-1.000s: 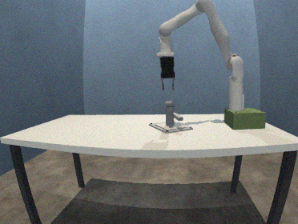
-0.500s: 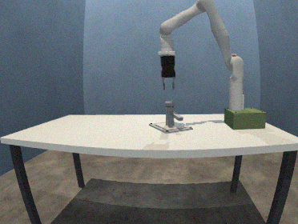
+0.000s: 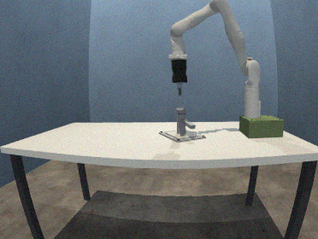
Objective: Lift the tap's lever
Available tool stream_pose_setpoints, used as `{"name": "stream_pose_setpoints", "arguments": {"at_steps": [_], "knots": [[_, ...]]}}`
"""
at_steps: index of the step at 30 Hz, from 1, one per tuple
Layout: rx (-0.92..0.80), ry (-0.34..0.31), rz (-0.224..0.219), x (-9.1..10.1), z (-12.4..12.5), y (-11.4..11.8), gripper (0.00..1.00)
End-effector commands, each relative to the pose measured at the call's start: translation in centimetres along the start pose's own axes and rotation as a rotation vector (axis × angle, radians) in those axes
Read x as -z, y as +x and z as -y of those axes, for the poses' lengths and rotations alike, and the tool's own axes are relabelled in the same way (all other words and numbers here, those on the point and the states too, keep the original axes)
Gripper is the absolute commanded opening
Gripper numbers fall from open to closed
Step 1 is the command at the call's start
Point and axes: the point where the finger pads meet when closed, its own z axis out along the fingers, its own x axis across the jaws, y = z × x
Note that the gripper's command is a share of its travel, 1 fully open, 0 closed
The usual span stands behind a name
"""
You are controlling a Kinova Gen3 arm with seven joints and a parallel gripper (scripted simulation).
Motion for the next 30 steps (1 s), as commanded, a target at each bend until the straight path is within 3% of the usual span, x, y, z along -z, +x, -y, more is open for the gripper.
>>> {"name": "stream_pose_setpoints", "arguments": {"at_steps": [1, 26, 27, 30], "knots": [[0.001, -0.001, -0.011, 0.14, 0.04, 0.21, 0.0], [0.001, -0.001, -0.011, 0.14, 0.04, 0.21, 0.0], [0.001, -0.001, -0.011, 0.14, 0.04, 0.21, 1.0], [0.001, -0.001, -0.011, 0.14, 0.04, 0.21, 1.0]]}}
